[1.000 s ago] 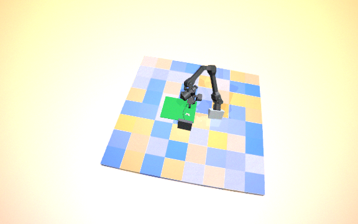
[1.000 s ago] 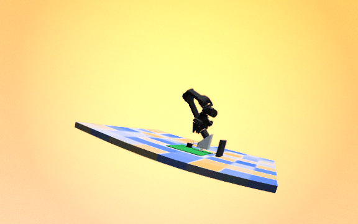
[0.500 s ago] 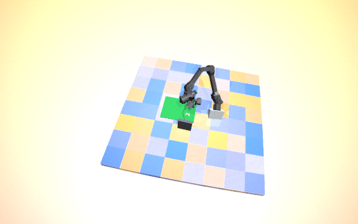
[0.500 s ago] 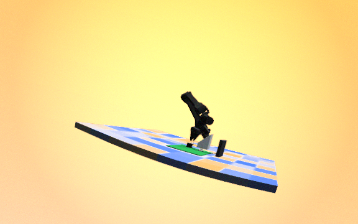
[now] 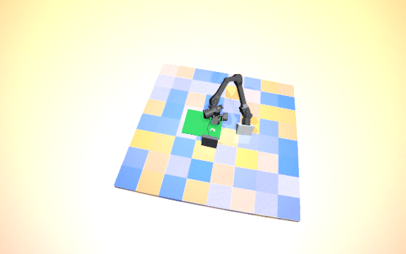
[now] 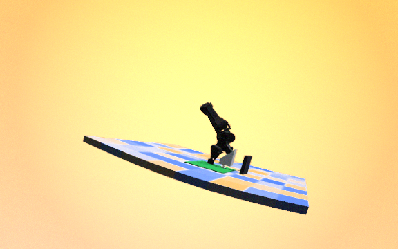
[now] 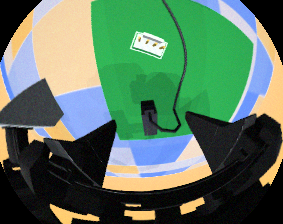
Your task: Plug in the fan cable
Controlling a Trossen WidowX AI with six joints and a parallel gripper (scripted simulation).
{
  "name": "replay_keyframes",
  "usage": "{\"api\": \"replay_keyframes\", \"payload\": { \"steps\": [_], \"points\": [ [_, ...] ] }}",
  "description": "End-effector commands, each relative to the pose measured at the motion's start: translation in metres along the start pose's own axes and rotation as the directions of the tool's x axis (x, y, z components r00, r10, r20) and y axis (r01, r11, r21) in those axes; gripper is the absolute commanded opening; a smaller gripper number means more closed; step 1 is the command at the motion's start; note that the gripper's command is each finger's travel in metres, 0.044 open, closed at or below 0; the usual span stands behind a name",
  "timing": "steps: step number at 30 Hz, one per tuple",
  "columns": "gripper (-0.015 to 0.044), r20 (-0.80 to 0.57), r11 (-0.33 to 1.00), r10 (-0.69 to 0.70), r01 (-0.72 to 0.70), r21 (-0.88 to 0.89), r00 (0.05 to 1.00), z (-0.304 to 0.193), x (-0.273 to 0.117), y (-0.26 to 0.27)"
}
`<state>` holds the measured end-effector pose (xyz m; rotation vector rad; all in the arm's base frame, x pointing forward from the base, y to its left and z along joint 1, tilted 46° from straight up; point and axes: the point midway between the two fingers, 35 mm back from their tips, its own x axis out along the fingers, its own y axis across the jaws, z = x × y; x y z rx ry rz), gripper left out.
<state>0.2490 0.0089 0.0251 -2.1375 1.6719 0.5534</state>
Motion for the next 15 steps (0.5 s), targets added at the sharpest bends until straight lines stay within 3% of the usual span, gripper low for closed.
{"api": "replay_keyframes", "payload": {
  "steps": [1, 6, 15],
  "points": [
    [0.044, -0.006, 1.0, 0.001, -0.001, -0.006, 1.0, 0.0008, 0.0066, 0.0017],
    [0.044, -0.007, 1.0, 0.001, -0.001, -0.006, 1.0, 0.0015, 0.0104, 0.002],
    [0.0223, -0.002, 1.0, 0.002, -0.002, 0.0, 1.0, 0.0013, 0.008, 0.0008]
  ]
}}
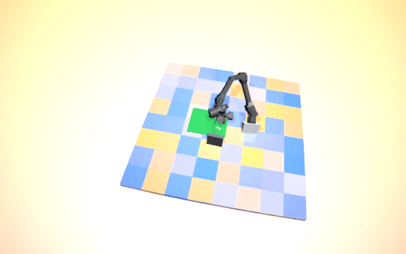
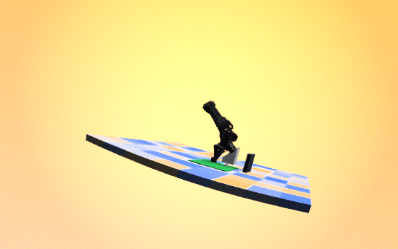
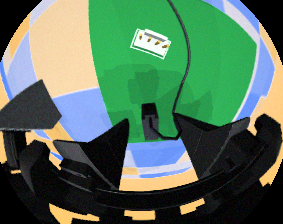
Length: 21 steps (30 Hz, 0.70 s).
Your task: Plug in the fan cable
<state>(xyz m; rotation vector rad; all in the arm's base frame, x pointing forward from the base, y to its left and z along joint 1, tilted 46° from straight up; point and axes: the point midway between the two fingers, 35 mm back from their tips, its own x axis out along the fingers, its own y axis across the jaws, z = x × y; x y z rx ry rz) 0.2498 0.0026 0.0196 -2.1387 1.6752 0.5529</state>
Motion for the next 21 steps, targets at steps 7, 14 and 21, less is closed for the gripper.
{"api": "replay_keyframes", "payload": {
  "steps": [7, 14, 21],
  "points": [
    [0.0177, 0.0, 1.0, 0.0, 0.0, 0.001, 1.0, -0.0001, -0.0002, -0.0002],
    [0.013, 0.0, 1.0, 0.0, 0.0, 0.001, 1.0, -0.0001, -0.0002, -0.0002],
    [0.0083, 0.0, 1.0, 0.0, 0.0, 0.001, 1.0, -0.0001, -0.0002, -0.0002]
  ]
}}
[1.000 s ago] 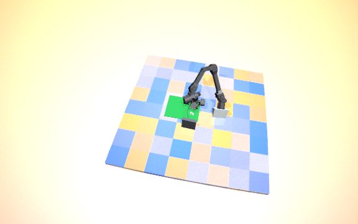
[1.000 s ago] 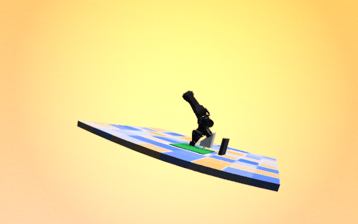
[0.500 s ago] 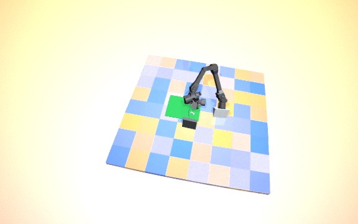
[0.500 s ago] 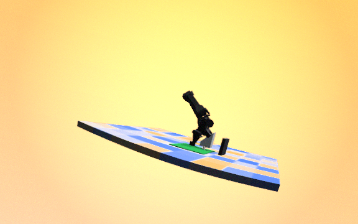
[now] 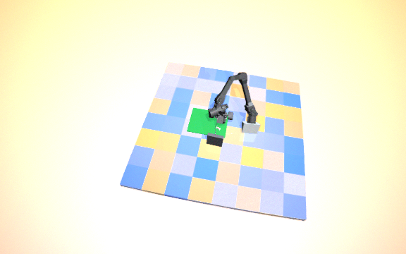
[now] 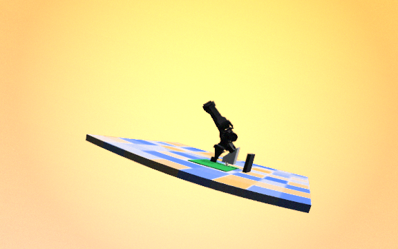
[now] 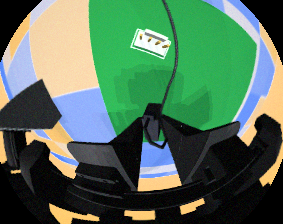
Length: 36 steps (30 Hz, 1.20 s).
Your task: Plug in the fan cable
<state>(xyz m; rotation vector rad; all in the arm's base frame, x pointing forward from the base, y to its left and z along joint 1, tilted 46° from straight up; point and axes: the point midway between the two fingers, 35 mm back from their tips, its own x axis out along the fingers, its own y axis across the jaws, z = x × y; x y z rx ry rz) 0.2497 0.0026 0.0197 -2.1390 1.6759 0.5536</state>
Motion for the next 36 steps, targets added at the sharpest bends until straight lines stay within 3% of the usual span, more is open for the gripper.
{"api": "replay_keyframes", "payload": {
  "steps": [1, 4, 36],
  "points": [
    [0.0077, 0.0, 1.0, 0.0, 0.0, 0.002, 1.0, 0.0, 0.0, 0.0],
    [0.0, 0.002, 1.0, -0.001, 0.001, 0.001, 1.0, 0.0, -0.004, -0.001],
    [0.0, 0.0, 1.0, 0.0, 0.0, -0.005, 1.0, -0.023, -0.096, 0.001]
  ]
}}
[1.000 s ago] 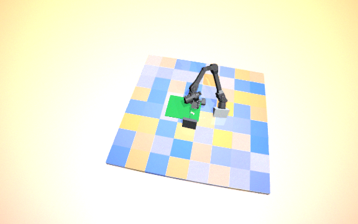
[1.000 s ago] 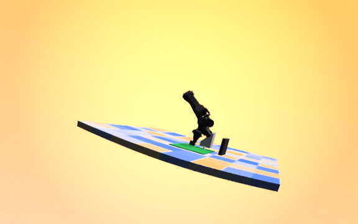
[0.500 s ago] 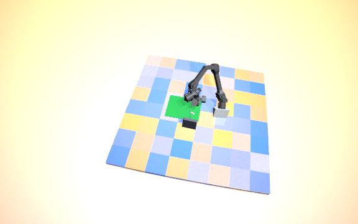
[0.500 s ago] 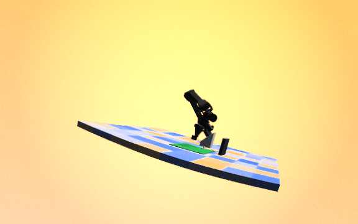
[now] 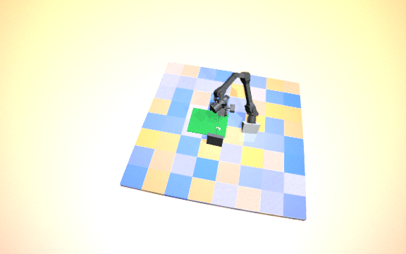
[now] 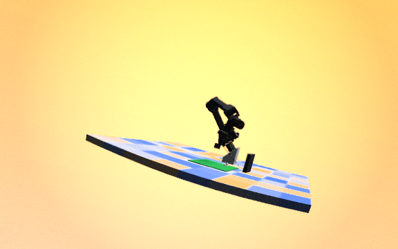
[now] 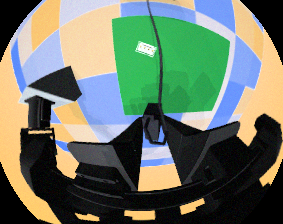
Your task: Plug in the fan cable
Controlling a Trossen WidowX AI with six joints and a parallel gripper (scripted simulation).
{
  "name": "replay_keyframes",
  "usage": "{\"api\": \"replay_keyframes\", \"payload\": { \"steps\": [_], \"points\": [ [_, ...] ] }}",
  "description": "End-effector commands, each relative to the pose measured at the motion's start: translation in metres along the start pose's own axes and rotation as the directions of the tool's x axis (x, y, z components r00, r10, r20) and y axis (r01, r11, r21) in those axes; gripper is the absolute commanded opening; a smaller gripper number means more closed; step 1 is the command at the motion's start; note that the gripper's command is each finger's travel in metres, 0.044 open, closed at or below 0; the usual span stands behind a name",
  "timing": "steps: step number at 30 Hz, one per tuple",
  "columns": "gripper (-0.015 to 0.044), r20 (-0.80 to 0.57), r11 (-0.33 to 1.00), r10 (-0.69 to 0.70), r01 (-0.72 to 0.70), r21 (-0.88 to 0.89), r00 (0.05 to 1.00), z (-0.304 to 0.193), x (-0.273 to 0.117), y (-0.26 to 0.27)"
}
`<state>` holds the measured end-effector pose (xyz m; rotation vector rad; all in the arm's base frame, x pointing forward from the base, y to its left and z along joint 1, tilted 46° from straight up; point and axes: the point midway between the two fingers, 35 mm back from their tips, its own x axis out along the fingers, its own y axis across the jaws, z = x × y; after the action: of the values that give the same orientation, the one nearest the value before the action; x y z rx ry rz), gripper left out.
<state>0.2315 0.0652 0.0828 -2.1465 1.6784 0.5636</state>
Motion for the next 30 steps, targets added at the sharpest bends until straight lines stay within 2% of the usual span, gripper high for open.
{"api": "replay_keyframes", "payload": {
  "steps": [1, 4, 13, 26, 30],
  "points": [
    [0.0, 0.001, 1.0, -0.001, 0.001, 0.006, 1.0, -0.003, -0.008, 0.0],
    [0.0, 0.008, 1.0, 0.0, -0.001, 0.027, 1.0, -0.003, -0.008, -0.001],
    [0.0, 0.1, 0.95, 0.014, -0.044, 0.309, 0.995, -0.003, -0.008, -0.022],
    [0.0, 0.228, 0.735, -0.001, -0.154, 0.66, 0.974, -0.01, -0.008, -0.055],
    [0.0, 0.241, 0.701, -0.005, -0.168, 0.693, 0.97, -0.011, -0.008, -0.059]
  ]
}}
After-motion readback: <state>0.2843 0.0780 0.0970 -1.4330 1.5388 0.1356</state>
